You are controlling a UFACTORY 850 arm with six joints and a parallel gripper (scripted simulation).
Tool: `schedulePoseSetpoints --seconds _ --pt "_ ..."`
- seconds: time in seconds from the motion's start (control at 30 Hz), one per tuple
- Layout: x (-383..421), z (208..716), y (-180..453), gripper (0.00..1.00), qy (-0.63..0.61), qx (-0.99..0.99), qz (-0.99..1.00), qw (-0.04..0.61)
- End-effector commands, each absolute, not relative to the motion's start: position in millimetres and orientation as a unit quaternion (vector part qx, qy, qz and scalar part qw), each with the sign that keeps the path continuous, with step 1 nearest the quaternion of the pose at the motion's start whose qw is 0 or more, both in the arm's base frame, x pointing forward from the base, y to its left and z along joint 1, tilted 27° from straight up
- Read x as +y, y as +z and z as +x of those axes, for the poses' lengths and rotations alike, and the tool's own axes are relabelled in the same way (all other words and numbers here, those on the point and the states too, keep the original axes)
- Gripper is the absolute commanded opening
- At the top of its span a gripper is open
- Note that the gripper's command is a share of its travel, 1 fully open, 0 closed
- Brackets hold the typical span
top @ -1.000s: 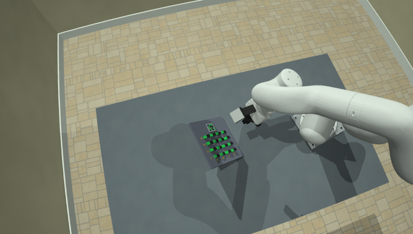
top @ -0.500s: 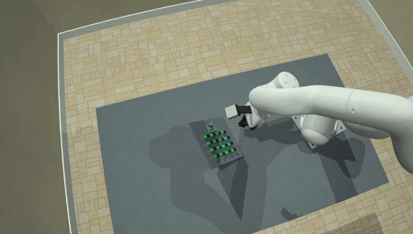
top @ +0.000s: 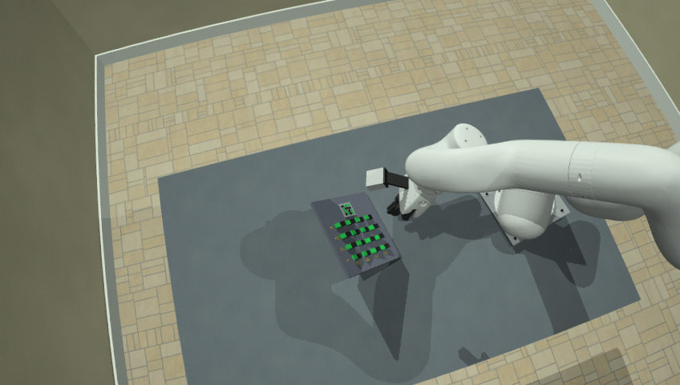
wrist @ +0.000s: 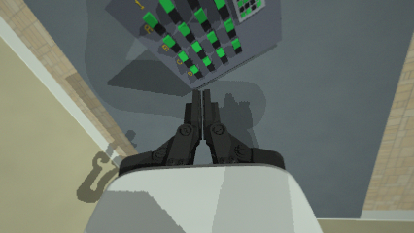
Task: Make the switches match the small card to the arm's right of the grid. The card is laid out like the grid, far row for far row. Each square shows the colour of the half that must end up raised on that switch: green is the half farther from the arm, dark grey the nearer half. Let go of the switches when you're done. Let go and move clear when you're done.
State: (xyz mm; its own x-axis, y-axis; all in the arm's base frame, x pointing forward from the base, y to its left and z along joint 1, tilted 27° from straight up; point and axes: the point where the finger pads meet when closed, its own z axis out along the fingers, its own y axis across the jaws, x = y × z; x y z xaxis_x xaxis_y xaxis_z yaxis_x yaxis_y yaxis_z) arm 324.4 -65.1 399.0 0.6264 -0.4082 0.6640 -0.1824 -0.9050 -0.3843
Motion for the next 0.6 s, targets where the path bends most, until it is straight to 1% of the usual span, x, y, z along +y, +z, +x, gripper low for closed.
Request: schedulePoseSetpoints --seconds 0.0,0.1,0.13,0.2,0.23,0.33,0.37,0.5,0.53,0.57 --pt "-59 334 405 0.00 -0.389 0.235 -0.875 0.167" --pt "-59 334 405 0.00 -0.389 0.235 -0.875 0.167" --pt "-56 338 407 0.00 -0.385 0.265 -0.865 0.183" --pt "-56 338 407 0.00 -0.385 0.265 -0.865 0.183" --pt "-53 341 409 0.00 -0.380 0.293 -0.855 0.198" --pt "-53 341 409 0.00 -0.380 0.293 -0.855 0.198" --pt "-49 345 411 0.00 -0.375 0.320 -0.844 0.213" --pt "-49 345 411 0.00 -0.375 0.320 -0.844 0.213" --pt "-46 348 413 0.00 -0.369 0.346 -0.832 0.226" --pt "-46 348 413 0.00 -0.369 0.346 -0.832 0.226"
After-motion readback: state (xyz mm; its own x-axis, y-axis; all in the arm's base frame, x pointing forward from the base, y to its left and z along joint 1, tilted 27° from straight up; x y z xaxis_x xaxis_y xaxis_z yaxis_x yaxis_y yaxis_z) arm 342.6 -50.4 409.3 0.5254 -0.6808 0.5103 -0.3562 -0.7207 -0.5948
